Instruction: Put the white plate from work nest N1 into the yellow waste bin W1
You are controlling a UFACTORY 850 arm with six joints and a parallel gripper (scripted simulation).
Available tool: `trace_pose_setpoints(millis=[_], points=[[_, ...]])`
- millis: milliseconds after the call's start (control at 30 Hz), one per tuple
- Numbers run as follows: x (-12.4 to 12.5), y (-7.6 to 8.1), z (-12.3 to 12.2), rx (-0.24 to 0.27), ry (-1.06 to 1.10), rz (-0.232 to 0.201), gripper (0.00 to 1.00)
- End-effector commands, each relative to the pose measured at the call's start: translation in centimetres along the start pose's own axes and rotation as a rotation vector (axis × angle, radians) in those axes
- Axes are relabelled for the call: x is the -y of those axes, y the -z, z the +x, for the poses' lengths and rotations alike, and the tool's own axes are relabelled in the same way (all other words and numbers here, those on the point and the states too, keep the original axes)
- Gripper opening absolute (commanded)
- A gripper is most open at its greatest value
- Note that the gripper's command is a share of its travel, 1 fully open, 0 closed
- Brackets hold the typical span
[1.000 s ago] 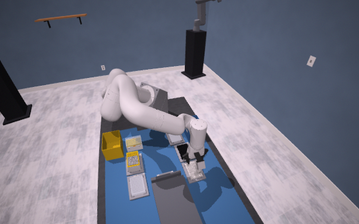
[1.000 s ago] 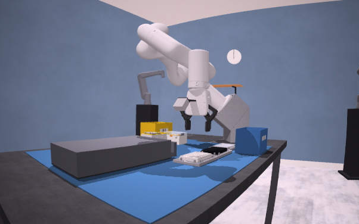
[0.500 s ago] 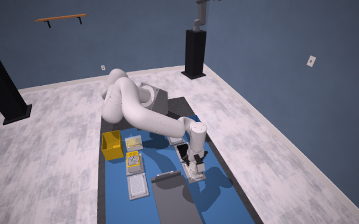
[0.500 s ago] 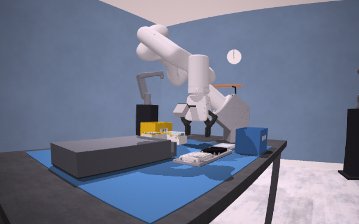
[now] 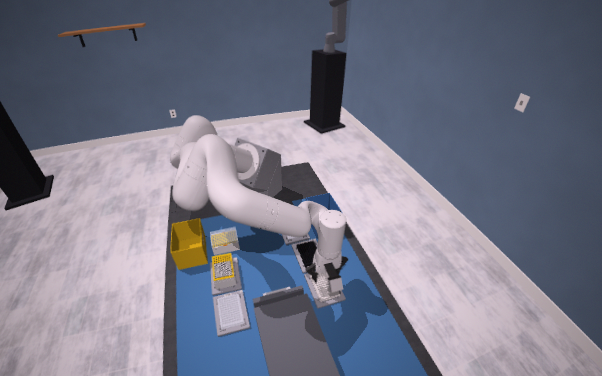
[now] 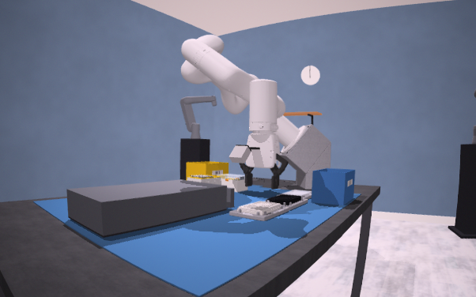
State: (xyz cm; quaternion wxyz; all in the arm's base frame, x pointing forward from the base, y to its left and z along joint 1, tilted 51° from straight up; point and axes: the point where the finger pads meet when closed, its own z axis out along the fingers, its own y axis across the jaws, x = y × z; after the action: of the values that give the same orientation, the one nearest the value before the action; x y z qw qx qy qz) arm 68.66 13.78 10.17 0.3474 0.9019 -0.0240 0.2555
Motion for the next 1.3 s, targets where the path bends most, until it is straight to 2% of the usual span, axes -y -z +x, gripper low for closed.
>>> trace_pose_setpoints(millis=[0, 700, 1267], points=[[0.0, -0.6, 0.1, -0.001, 0.0, 0.001, 1.0], [0.0, -3.8, 0.1, -0.001, 0.0, 0.001, 1.0], [0.0, -4.1, 0.1, -0.001, 0.0, 0.001, 1.0]])
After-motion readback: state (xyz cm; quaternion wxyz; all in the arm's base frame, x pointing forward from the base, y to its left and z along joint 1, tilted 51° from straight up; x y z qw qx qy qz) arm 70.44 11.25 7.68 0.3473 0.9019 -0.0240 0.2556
